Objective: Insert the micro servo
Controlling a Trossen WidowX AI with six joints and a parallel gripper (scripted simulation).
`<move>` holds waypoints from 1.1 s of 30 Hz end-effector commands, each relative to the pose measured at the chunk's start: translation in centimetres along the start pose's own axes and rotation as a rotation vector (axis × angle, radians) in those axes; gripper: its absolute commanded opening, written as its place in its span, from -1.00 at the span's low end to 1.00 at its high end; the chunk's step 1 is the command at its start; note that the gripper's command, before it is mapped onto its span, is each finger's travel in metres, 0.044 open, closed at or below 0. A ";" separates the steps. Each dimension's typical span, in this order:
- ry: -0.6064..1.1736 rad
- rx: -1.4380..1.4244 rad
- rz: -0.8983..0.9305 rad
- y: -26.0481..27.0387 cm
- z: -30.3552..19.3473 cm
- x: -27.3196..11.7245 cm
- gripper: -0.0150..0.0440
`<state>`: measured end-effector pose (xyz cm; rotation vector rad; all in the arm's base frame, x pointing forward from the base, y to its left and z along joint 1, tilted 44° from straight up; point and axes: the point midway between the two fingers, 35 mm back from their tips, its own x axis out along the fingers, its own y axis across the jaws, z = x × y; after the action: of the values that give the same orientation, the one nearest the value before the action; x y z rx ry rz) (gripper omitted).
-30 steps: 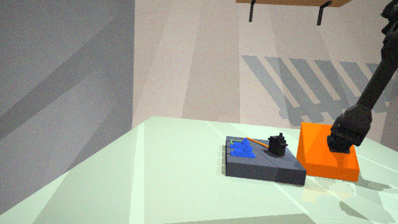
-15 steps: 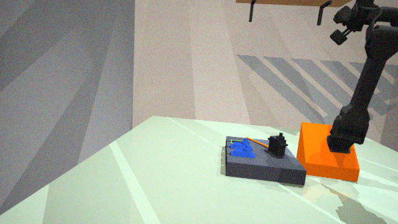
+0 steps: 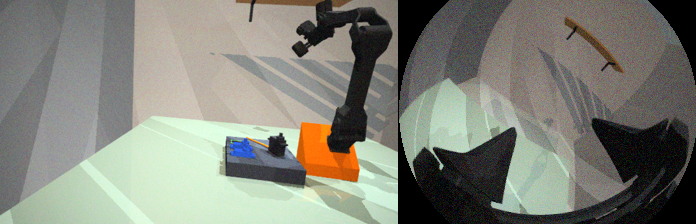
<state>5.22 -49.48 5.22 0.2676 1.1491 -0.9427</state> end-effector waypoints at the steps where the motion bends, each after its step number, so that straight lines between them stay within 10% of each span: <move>1: 0.030 0.031 0.126 5.2 0.2 -0.7 1.00; 33: 0.777 0.238 0.699 34.1 -11.7 -14.3 1.00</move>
<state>21.88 -17.64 2.79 1.1411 1.4216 -0.3537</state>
